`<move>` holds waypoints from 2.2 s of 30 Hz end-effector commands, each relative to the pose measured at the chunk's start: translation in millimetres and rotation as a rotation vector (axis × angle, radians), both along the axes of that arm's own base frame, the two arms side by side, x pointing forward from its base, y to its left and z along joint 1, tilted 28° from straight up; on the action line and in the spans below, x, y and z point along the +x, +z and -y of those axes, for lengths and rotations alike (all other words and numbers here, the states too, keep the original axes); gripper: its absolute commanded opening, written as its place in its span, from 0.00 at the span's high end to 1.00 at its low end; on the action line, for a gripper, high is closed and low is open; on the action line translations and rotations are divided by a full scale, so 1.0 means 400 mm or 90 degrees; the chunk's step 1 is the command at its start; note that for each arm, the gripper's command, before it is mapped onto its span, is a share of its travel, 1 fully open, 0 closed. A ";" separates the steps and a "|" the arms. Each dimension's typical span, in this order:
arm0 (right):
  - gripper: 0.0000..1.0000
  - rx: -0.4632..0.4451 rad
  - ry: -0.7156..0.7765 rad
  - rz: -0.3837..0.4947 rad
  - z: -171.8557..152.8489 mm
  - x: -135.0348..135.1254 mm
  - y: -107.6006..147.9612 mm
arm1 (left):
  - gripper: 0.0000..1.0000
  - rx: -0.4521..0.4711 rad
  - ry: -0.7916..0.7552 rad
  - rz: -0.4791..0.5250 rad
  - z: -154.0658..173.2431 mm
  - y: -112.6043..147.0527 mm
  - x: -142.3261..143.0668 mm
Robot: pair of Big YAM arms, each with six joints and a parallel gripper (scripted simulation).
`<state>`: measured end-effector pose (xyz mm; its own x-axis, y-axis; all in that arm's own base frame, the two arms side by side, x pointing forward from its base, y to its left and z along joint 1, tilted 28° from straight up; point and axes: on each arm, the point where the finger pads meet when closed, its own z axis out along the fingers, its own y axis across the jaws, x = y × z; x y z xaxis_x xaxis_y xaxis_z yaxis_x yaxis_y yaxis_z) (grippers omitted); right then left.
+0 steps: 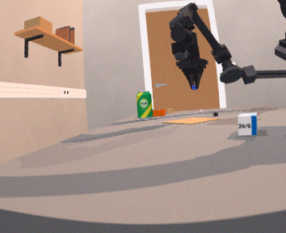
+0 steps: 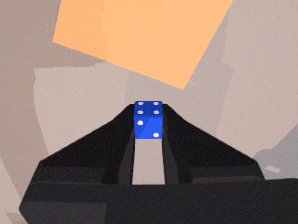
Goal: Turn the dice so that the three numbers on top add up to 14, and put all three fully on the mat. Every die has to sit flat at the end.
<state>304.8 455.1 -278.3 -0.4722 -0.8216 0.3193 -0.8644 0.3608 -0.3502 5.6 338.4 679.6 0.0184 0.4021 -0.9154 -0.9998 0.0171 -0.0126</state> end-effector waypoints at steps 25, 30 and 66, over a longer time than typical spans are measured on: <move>0.89 0.020 -0.004 0.011 0.030 0.065 -0.132 | 0.00 0.034 0.006 -0.008 0.042 0.043 -0.006; 0.89 0.023 -0.004 0.013 0.044 0.076 -0.170 | 0.00 0.034 0.006 -0.008 0.042 0.043 -0.006; 0.89 0.020 0.013 0.010 0.046 0.062 -0.207 | 0.00 0.034 0.006 -0.008 0.042 0.043 -0.006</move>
<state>321.2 412.1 -363.9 -0.4718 -0.8201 0.3239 -0.8653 0.3601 -0.3487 5.6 338.4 679.6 0.0184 0.4021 -0.9154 -0.9998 0.0171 -0.0126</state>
